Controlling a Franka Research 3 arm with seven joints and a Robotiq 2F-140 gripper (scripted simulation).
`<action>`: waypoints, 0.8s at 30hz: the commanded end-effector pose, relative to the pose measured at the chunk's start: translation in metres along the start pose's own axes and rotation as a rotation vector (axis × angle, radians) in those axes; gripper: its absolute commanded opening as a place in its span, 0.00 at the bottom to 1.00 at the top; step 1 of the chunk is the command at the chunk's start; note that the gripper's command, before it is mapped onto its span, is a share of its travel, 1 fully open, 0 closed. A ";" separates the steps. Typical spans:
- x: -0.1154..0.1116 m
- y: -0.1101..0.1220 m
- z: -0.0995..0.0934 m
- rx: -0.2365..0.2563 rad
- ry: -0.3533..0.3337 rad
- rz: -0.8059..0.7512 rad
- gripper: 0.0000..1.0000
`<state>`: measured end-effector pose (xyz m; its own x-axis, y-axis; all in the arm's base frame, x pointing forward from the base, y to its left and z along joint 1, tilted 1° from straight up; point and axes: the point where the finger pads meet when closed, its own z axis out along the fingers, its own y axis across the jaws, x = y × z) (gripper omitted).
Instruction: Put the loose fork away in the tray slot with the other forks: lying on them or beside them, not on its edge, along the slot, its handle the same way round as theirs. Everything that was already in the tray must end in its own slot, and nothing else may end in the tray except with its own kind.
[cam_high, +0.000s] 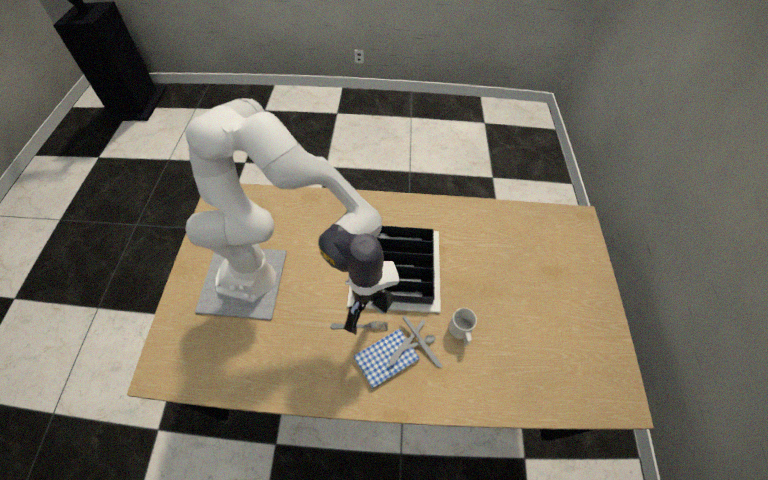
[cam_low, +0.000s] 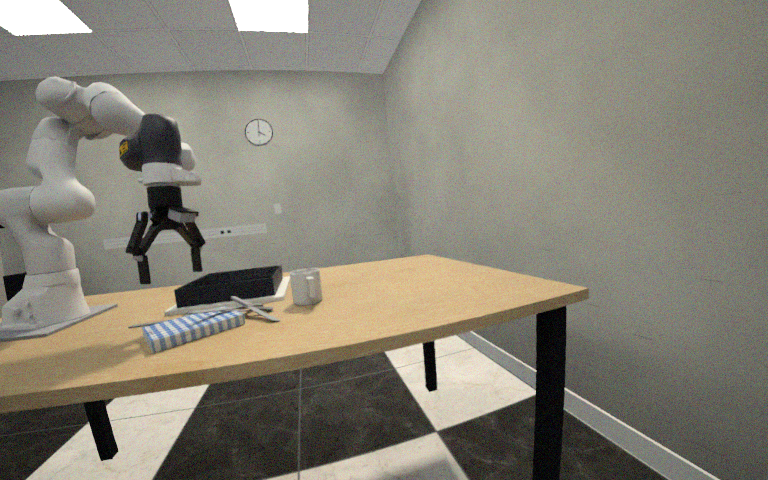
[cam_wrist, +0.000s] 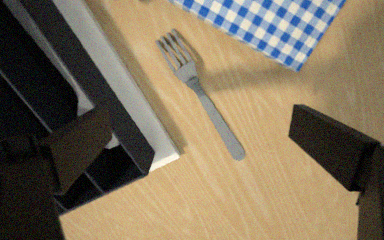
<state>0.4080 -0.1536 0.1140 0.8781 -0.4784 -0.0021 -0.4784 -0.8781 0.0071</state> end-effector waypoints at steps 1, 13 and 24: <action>0.003 0.002 0.001 0.001 0.014 -0.167 1.00; 0.004 0.001 0.004 0.000 0.014 -0.382 1.00; 0.005 0.001 0.007 -0.001 0.014 -0.545 1.00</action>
<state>0.4115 -0.1546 0.1080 0.9966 -0.0826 -0.0033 -0.0825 -0.9965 0.0101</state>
